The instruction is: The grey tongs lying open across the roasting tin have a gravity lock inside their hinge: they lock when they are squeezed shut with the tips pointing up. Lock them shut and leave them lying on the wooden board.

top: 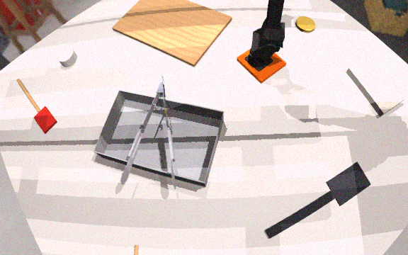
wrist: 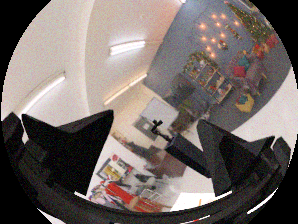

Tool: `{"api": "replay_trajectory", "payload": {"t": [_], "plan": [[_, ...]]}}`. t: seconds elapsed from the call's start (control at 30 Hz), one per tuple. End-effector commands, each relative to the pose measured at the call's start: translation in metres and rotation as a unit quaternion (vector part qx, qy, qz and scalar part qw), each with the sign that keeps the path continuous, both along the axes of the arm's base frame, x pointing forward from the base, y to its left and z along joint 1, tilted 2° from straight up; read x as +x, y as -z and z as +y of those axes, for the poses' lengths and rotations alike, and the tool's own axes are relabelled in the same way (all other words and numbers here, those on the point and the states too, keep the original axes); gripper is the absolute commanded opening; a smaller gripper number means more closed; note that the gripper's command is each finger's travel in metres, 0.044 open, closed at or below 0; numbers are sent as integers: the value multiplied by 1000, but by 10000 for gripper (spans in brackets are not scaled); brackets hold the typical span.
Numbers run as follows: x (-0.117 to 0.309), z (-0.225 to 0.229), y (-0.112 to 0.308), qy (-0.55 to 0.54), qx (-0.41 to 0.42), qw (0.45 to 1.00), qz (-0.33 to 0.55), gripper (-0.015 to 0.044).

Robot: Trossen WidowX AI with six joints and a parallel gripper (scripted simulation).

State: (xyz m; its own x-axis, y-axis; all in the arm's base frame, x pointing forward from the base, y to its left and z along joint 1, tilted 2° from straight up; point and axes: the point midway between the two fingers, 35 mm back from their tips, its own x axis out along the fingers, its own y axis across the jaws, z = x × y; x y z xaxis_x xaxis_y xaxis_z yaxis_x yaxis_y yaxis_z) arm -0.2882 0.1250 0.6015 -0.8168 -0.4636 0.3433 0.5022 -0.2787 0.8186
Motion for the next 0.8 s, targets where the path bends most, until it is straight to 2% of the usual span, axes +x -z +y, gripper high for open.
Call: {"api": "replay_trajectory", "payload": {"t": [0.0, 0.03, 0.3, 0.47, 0.77], "plan": [[0, 0, 0, 0, 0, 1000, 0, 426], [1, 1, 0, 3, 0, 1000, 0, 440], [10, 48, 2, 74, -56, 996, -5, 440], [27, 113, 12, 161, -135, 978, -20, 440], [96, 218, 38, 316, -270, 909, -17, 440]]}}
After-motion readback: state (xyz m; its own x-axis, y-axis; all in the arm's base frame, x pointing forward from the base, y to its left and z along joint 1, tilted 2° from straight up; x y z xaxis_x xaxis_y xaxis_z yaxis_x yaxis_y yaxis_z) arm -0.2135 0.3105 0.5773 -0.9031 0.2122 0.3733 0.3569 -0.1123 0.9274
